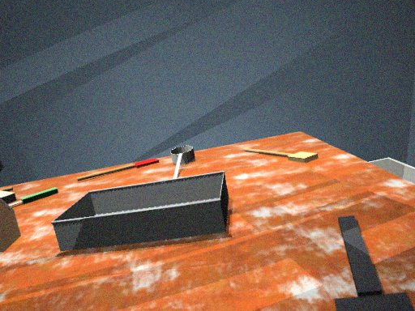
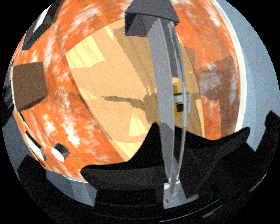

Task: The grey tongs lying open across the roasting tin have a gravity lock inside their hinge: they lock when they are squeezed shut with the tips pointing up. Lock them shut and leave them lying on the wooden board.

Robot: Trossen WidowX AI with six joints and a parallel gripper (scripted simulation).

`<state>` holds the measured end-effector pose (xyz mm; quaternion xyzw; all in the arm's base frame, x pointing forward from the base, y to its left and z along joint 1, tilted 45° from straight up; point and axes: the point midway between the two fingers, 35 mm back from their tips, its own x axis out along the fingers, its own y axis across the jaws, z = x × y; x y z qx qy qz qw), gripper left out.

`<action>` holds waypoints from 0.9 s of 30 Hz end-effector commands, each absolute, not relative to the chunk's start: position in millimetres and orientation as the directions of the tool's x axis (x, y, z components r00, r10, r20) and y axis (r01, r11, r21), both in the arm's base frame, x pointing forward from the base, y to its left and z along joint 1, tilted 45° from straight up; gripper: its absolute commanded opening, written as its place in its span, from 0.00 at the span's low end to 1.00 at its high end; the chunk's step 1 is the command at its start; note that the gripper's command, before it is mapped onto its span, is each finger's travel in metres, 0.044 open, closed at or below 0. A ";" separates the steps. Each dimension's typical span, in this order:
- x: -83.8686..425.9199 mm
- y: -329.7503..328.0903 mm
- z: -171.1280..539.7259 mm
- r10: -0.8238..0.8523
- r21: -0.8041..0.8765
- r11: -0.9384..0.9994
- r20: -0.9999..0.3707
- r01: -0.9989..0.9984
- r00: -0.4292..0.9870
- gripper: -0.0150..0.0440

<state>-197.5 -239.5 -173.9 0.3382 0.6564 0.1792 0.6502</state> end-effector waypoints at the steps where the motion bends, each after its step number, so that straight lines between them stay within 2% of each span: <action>1: -196.4 -233.0 -180.0 0.683 0.681 0.703 -0.727 0.202 0.073 0.00; 27: -192.6 -202.7 -210.0 0.684 0.682 0.703 -0.726 0.202 0.072 0.00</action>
